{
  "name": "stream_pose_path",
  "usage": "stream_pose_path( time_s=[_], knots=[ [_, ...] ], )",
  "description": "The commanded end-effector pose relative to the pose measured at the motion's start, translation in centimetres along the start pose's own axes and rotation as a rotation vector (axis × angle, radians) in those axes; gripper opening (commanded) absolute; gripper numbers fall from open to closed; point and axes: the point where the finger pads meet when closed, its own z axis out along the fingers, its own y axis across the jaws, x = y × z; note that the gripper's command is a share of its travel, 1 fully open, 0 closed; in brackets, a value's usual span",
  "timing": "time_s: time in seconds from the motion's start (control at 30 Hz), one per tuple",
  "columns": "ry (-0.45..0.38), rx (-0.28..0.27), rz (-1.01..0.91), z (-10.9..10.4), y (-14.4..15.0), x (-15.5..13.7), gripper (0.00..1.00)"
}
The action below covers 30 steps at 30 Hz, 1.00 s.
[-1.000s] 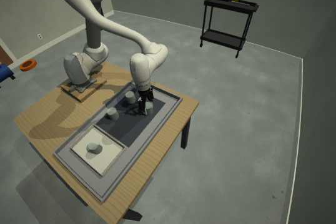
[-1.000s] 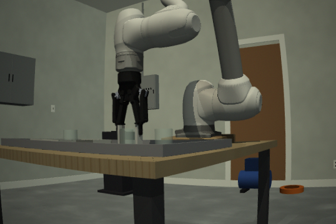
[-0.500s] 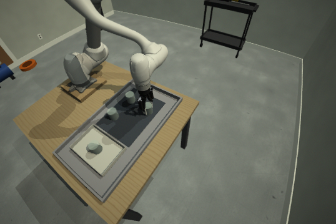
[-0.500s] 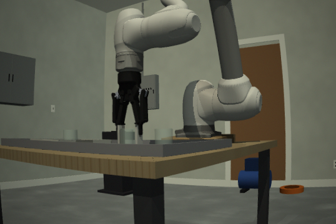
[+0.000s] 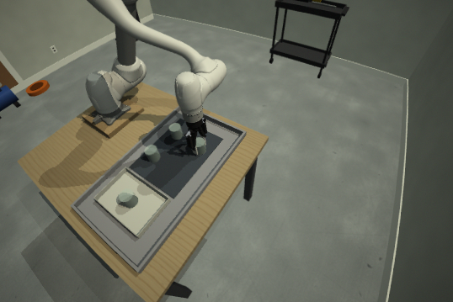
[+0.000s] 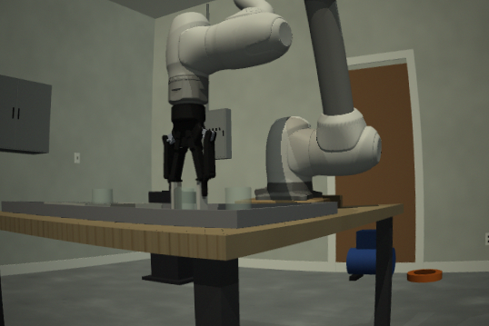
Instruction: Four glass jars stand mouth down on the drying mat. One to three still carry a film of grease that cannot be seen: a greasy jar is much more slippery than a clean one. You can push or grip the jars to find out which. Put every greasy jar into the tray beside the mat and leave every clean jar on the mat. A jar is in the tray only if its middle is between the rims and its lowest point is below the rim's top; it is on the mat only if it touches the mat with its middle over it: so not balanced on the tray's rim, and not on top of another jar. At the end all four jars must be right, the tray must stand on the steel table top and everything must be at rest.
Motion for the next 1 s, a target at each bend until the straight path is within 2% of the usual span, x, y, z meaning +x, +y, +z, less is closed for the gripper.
stream_pose_path(
  time_s=[0.0, 0.3, 0.97],
  knots=[
    [0.0, 0.0, 0.0, 0.0, 0.0, 0.0, 0.0],
    [0.0, 0.0, 0.0, -1.3, 0.0, 0.0, 0.0],
    [0.0, 0.0, 0.0, -6.0, 0.0, 0.0, 0.0]
  ],
)
